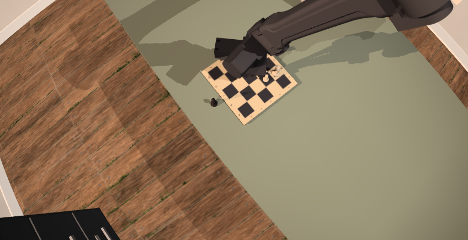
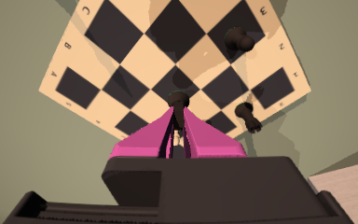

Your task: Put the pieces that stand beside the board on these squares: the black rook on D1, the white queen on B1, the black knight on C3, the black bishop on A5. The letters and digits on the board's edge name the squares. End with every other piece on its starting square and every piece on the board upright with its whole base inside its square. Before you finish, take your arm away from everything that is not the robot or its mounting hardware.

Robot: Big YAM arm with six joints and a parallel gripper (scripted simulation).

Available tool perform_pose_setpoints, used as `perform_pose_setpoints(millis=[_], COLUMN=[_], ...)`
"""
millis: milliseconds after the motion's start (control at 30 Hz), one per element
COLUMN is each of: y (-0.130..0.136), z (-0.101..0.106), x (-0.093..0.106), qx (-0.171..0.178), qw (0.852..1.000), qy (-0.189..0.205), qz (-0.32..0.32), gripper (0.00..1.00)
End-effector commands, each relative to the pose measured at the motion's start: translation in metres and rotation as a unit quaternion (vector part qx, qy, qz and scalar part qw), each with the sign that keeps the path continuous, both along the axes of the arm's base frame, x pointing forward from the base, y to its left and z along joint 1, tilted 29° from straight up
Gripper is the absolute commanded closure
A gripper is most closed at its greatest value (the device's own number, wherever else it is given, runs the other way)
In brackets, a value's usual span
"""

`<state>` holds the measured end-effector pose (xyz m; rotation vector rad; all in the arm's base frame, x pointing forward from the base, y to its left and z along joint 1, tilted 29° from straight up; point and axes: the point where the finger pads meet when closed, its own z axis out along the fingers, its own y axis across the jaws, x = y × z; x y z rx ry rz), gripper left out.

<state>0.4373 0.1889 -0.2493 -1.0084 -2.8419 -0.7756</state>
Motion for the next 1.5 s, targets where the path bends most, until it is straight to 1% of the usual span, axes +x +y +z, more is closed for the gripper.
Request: perform_pose_setpoints(millis=[0, 67, 133, 200, 300, 400, 1467], y=[0.009, 0.011, 0.002, 0.006, 0.008, 0.007, 0.007], z=[-0.008, -0.011, -0.013, -0.001, 0.0, -0.002, -0.002], x=[0.006, 0.007, 0.011, 0.021, 0.021, 0.017, 0.017], qx=[0.002, 0.002, 0.002, 0.006, 0.007, 0.005, 0.005], qw=[1.0, 1.0, 1.0, 1.0, 1.0, 1.0, 1.0], qy=[-0.005, -0.005, -0.005, -0.017, -0.018, -0.014, -0.014], qz=[-0.004, -0.005, -0.016, -0.015, -0.013, -0.011, -0.011], gripper=[1.0, 1.0, 1.0, 1.0, 1.0, 1.0, 1.0])
